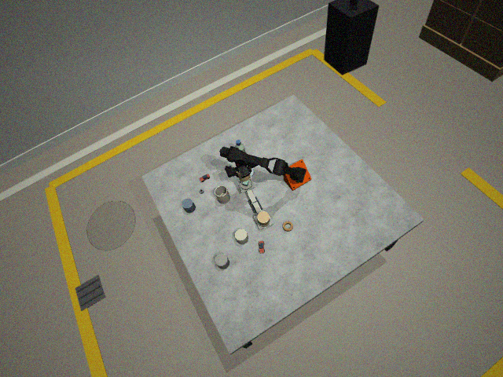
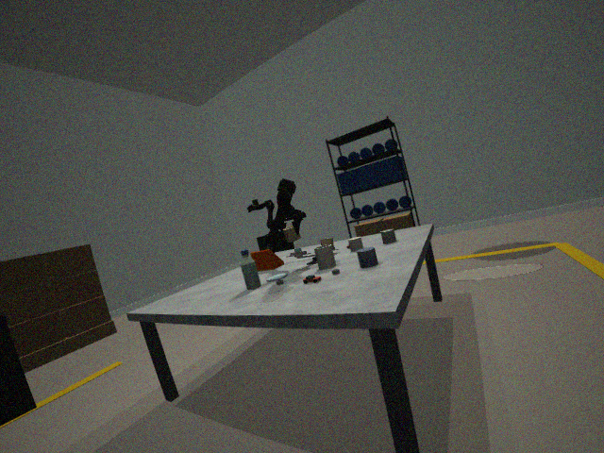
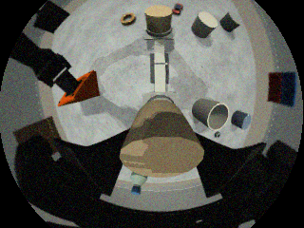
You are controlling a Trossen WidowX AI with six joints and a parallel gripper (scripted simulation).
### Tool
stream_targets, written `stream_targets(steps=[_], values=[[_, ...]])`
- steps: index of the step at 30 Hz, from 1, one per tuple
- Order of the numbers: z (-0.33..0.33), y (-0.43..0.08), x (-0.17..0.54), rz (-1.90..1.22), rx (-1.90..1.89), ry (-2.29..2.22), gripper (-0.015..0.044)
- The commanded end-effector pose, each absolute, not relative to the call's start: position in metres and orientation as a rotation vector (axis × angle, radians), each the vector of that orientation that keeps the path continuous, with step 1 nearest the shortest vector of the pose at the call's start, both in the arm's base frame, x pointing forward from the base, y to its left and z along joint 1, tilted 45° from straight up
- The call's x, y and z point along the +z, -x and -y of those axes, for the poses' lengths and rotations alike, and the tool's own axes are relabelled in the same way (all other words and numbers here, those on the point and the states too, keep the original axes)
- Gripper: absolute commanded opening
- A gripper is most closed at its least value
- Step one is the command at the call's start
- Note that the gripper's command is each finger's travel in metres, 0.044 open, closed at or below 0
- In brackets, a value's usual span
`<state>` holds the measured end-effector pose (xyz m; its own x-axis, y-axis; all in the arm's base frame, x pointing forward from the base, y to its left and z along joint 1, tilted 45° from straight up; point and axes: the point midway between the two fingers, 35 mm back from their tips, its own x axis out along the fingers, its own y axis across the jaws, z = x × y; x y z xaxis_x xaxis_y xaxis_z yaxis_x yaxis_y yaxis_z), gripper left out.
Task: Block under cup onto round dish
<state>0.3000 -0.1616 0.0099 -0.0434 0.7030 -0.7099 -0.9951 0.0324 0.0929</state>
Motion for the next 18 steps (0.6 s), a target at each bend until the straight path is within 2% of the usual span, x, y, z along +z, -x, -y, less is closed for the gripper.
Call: stream_targets(steps=[1, 12, 18], values=[[0.162, -0.300, 0.010, -0.699, 1.482, 0.540, 0.0000], [0.164, -0.299, 0.008, -0.700, 1.481, 0.541, 0.0000], [0.200, -0.256, -0.052, -0.714, 1.470, 0.556, 0.0000]])
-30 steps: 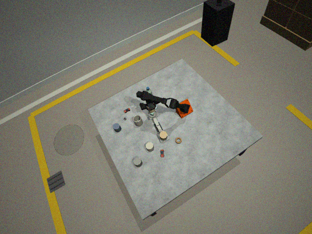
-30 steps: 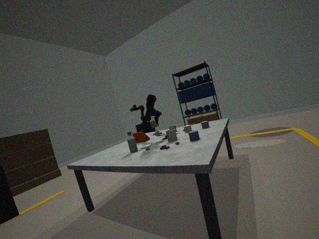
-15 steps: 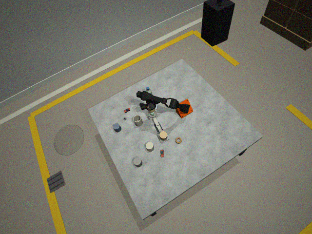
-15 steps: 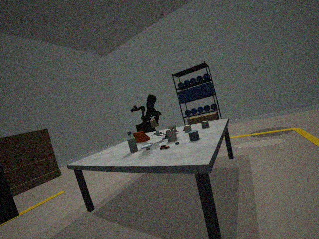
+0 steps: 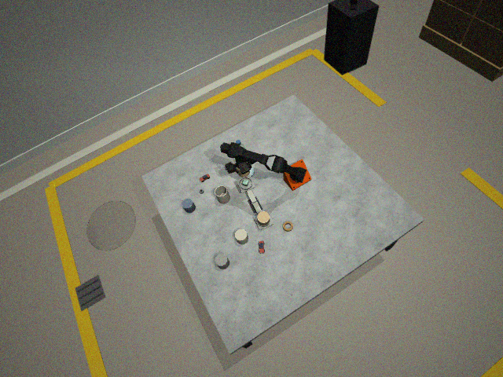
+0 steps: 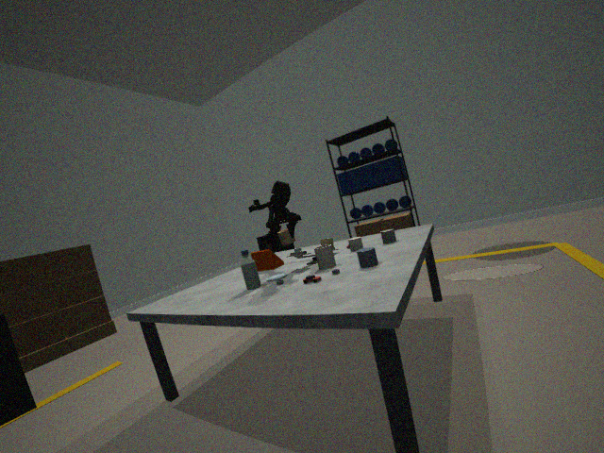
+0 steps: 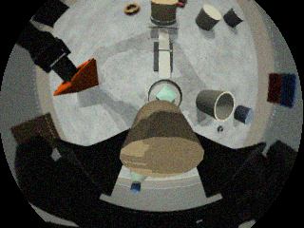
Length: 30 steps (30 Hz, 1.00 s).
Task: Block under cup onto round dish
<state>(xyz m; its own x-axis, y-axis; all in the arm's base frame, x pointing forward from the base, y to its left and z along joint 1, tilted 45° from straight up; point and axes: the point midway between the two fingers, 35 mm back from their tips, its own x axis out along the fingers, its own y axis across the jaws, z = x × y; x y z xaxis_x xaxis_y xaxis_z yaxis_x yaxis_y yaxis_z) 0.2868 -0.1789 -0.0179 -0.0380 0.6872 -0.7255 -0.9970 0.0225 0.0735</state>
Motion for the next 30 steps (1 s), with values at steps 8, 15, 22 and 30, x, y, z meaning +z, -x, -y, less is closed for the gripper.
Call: stream_targets(steps=[8, 15, 22, 30], values=[[0.225, -0.183, -0.127, -0.724, 1.463, 0.559, 0.0000], [0.226, -0.139, -0.166, -0.716, 1.470, 0.561, 0.0000], [0.220, -0.139, -0.172, -0.716, 1.470, 0.561, 0.0000], [0.199, -0.138, -0.194, -0.715, 1.470, 0.561, 0.0000]])
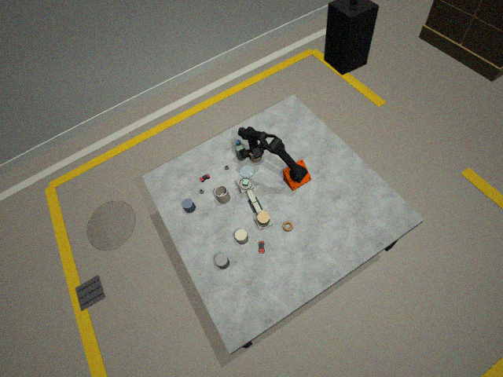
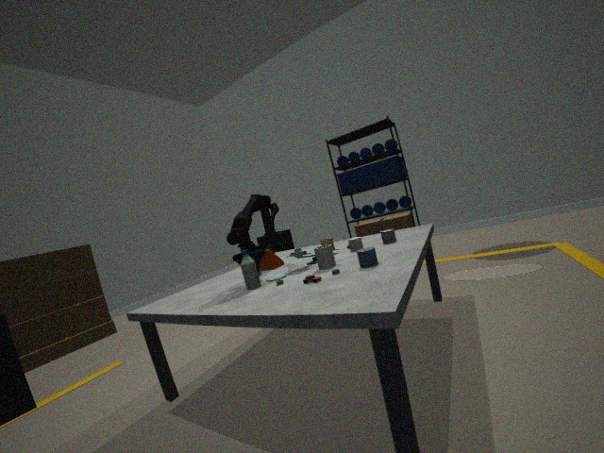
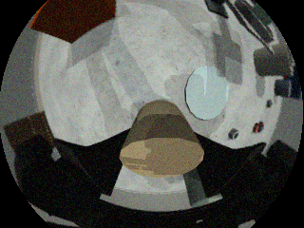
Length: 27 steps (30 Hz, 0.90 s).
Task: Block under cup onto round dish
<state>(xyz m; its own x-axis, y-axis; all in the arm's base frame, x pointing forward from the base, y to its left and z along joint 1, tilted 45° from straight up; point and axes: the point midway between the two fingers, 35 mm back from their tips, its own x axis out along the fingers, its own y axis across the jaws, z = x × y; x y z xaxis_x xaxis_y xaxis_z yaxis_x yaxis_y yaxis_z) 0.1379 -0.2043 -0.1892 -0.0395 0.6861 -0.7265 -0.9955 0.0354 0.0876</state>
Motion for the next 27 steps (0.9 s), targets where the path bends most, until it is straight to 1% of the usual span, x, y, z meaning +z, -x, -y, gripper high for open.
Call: stream_targets(steps=[1, 16, 27], values=[[0.199, -0.138, -0.194, -0.715, 1.470, 0.561, 0.0000], [0.185, -0.137, -0.209, -0.714, 1.470, 0.561, 0.0000], [0.189, -0.137, -0.205, -0.714, 1.475, 0.561, 0.0289]])
